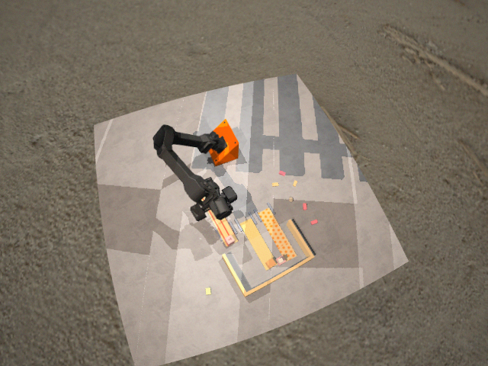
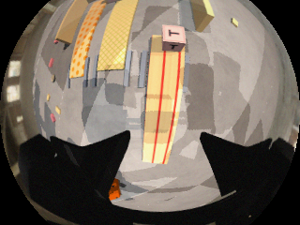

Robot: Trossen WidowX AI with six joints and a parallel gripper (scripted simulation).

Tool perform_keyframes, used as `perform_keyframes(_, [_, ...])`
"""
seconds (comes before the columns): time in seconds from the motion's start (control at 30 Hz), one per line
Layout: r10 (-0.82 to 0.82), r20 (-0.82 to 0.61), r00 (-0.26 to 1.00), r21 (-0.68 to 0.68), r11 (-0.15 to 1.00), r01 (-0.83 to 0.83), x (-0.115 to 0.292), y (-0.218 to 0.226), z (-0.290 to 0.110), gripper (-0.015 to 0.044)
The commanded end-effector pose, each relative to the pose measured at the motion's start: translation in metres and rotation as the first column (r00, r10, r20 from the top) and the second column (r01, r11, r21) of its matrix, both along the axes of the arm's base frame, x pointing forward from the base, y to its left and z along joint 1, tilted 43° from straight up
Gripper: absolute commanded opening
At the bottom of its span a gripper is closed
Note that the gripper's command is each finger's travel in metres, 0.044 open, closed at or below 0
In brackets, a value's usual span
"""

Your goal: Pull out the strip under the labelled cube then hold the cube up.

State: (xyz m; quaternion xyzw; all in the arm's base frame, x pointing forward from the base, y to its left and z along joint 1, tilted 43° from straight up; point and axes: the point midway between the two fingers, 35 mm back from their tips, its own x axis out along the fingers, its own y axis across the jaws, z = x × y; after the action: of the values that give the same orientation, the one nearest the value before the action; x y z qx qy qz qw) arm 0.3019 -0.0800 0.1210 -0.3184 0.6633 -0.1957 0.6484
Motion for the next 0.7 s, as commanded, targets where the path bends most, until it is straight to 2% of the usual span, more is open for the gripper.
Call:
perform_keyframes(0.0, [-0.004, -0.001, 1.0, -0.003, 1.0, 0.004, 0.015, 0.002, 0.001, 0.044])
perform_keyframes(0.67, [-0.004, 0.003, 1.0, -0.002, 1.0, 0.004, 0.085, 0.013, 0.007, 0.044])
